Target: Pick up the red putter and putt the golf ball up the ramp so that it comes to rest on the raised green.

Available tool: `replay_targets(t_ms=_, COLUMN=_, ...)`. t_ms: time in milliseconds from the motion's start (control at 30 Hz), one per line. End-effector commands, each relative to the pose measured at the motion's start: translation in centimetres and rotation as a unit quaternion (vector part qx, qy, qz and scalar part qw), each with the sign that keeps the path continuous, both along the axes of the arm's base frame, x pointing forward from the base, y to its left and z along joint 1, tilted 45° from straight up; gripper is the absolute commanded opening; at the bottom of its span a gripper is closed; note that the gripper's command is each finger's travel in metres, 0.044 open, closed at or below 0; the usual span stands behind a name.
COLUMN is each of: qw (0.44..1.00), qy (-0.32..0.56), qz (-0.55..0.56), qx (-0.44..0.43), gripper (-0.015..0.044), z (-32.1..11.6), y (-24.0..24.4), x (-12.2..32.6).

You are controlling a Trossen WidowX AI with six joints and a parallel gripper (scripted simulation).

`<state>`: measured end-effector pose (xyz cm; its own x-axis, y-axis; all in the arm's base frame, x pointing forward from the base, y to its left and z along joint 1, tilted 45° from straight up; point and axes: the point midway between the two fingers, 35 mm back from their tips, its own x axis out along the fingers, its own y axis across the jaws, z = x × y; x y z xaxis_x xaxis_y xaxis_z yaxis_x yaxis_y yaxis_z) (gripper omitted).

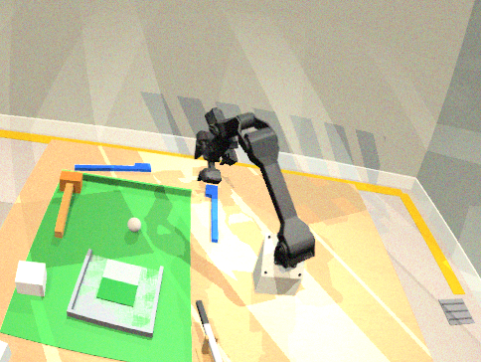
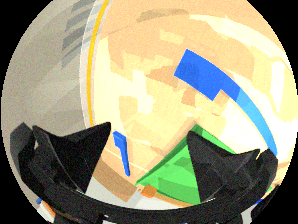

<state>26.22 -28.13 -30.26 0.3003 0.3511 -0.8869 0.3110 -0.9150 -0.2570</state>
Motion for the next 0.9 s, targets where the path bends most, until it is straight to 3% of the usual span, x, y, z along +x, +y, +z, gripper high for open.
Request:
replay_targets(t_ms=0, qw=1.000, qy=-0.004, qz=0.009, qx=-0.002, gripper=0.0426, z=0.2, y=0.1, x=0.2)
replay_targets(t_ms=133, qw=0.978, qy=-0.083, qz=0.189, qx=-0.036, gripper=0.0440, z=4.9, y=2.3, x=3.8)
replay_targets(t_ms=333, qw=0.863, qy=-0.215, qz=0.449, qx=-0.087, gripper=0.0440, z=12.4, y=7.3, x=8.3)
replay_targets(t_ms=600, qw=0.642, qy=-0.356, qz=0.666, qx=-0.135, gripper=0.0440, z=20.4, y=14.4, x=11.1)
replay_targets(t_ms=867, qw=0.361, qy=-0.473, qz=0.785, qx=-0.174, gripper=0.0440, z=27.7, y=22.2, x=11.3)
